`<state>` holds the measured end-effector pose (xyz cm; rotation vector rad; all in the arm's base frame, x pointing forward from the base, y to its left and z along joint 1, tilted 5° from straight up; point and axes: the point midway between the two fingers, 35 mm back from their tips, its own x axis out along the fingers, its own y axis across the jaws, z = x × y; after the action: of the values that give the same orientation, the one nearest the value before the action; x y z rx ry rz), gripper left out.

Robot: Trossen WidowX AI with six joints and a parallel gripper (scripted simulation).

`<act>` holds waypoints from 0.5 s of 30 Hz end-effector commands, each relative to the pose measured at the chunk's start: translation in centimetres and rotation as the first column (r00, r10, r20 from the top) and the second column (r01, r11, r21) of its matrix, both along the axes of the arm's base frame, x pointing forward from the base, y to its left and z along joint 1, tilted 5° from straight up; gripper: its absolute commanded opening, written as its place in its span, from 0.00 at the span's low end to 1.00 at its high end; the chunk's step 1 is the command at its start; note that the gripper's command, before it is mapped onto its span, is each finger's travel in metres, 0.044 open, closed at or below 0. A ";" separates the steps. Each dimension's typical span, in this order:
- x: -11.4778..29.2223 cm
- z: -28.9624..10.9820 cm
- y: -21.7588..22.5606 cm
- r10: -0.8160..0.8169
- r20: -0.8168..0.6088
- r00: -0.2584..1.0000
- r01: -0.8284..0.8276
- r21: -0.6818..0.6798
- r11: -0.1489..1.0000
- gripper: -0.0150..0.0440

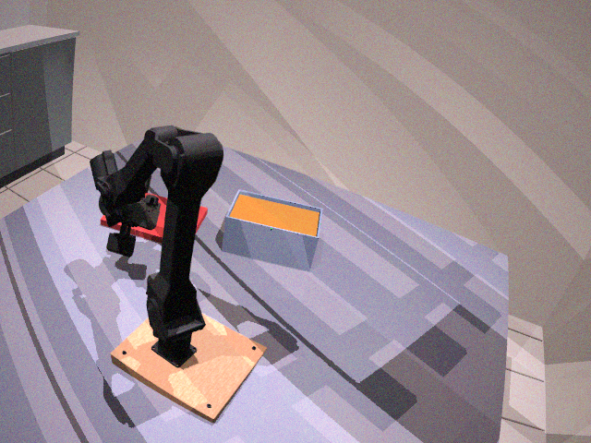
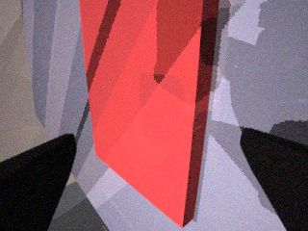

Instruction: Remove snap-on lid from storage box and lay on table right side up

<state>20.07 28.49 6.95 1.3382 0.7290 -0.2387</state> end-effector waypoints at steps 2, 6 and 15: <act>-1.0 -0.1 -0.5 -0.004 0.000 1.000 0.004 -0.002 1.000 1.00; -1.8 -0.2 -0.8 -0.004 -0.001 1.000 0.004 -0.002 1.000 1.00; -3.5 -0.3 -1.4 -0.004 -0.003 1.000 0.004 -0.002 1.000 1.00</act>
<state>17.20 27.47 6.73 1.3371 0.7315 -0.2416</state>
